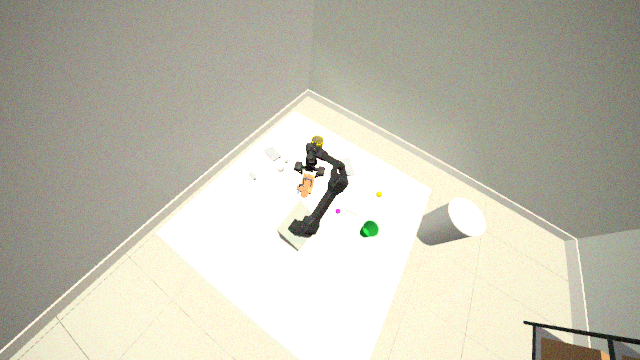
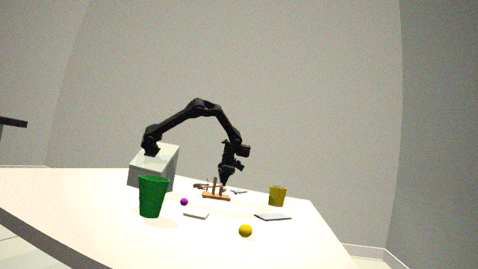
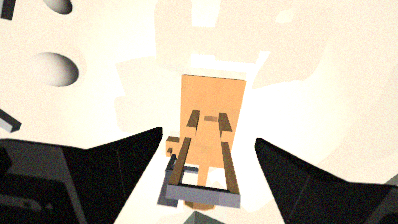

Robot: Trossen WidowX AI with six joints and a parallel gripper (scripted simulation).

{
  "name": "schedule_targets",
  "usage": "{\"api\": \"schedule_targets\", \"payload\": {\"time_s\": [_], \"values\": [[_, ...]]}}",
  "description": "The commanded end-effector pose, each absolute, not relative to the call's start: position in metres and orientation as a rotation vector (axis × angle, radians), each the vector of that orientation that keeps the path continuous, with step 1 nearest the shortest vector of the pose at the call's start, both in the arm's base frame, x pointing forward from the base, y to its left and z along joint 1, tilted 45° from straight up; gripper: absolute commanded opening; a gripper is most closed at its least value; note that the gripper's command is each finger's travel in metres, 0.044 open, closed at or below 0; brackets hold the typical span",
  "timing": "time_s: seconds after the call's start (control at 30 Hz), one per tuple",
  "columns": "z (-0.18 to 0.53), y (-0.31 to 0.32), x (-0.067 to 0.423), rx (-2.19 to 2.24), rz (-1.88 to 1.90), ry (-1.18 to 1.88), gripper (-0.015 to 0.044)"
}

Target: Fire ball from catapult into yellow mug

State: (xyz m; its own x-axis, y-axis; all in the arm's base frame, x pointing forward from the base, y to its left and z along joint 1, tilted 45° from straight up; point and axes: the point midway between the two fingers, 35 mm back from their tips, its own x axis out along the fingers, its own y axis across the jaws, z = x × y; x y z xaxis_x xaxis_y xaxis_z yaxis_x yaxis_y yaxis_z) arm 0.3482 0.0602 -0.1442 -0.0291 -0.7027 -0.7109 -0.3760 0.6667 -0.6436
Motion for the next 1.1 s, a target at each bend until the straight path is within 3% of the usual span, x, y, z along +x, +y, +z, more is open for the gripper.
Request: {"api": "schedule_targets", "payload": {"time_s": [0.0, 1.07], "values": [[-0.105, 0.101, 0.352, -0.884, -0.319, 1.61, 0.044], [-0.154, 0.053, 0.351, -0.897, -0.315, 1.605, 0.044]]}}
